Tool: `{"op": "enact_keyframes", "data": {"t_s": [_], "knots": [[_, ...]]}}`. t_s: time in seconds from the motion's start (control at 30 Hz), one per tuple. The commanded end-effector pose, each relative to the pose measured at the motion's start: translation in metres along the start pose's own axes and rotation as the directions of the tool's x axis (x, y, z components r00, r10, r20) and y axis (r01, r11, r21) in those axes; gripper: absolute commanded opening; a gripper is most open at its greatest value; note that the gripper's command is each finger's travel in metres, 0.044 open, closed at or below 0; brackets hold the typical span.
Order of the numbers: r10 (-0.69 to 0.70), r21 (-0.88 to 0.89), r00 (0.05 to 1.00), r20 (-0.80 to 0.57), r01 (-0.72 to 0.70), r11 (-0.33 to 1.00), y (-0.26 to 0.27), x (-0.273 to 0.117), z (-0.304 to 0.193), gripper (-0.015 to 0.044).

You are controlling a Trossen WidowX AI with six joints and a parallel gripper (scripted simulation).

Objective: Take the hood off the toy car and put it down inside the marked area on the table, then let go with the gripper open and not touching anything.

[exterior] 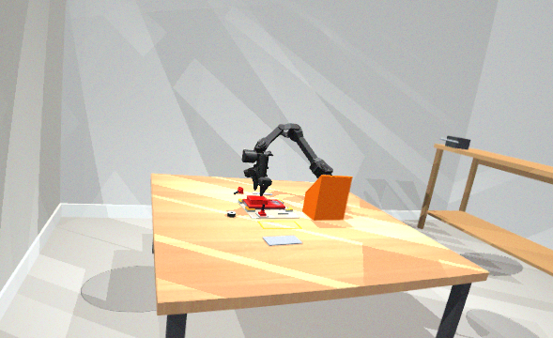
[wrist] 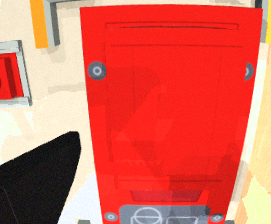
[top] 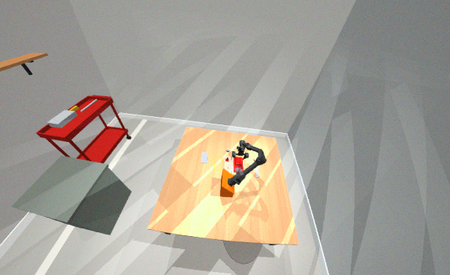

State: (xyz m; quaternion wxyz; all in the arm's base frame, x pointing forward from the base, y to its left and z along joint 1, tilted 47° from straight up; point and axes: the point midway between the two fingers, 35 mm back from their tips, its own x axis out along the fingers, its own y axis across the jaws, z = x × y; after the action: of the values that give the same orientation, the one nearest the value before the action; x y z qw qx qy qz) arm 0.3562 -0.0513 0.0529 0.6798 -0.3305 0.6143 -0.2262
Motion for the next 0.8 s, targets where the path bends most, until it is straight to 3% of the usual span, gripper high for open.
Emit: {"op": "enact_keyframes", "data": {"t_s": [0.0, 0.77], "knots": [[0.0, -0.005, 1.0, -0.001, 0.0, 1.0, 0.0, 0.003, -0.001, 0.044], [-0.002, -0.005, 1.0, -0.001, 0.002, 1.0, 0.0, 0.021, -0.002, 0.044]]}}
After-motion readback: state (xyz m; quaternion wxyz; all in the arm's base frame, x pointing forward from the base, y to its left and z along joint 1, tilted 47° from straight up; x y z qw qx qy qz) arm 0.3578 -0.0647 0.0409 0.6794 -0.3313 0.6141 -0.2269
